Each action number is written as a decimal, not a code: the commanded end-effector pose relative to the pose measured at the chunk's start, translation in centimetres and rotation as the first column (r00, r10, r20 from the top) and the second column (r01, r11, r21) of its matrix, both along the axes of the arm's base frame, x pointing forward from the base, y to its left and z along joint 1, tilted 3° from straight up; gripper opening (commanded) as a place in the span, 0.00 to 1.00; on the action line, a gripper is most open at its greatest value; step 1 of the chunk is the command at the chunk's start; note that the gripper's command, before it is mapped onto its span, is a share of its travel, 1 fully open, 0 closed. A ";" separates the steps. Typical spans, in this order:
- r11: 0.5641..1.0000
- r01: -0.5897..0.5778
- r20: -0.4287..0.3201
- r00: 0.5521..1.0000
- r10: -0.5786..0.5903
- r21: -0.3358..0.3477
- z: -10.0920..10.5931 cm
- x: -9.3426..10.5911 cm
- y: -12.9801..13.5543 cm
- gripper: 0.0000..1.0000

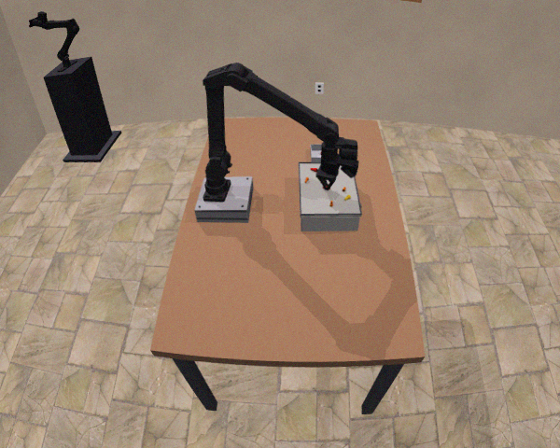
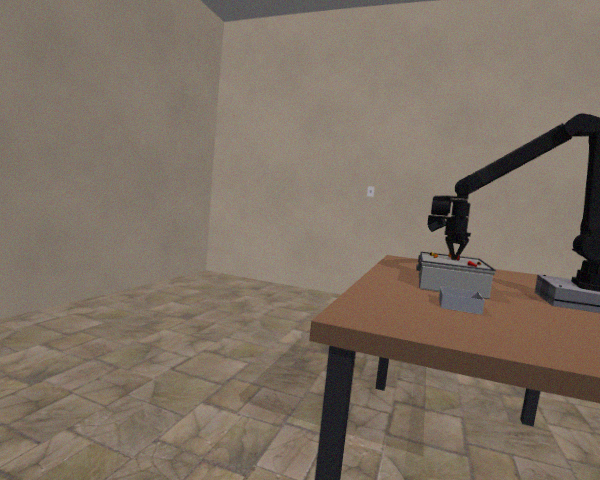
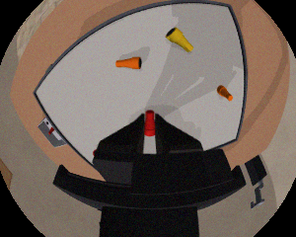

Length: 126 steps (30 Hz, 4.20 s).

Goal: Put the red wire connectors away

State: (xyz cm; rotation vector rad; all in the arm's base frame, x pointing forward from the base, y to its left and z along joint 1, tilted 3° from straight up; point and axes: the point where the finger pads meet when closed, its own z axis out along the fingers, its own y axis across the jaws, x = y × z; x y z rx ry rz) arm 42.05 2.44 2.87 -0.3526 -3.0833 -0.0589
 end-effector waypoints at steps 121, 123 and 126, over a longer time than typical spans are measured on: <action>1.000 0.002 0.035 0.999 -0.002 0.015 9.6 0.5 25.2 0.10; 1.000 0.002 0.035 0.999 -0.002 0.015 9.7 0.3 26.7 0.10; 1.000 0.002 0.034 0.999 -0.002 0.016 9.8 0.1 28.9 0.10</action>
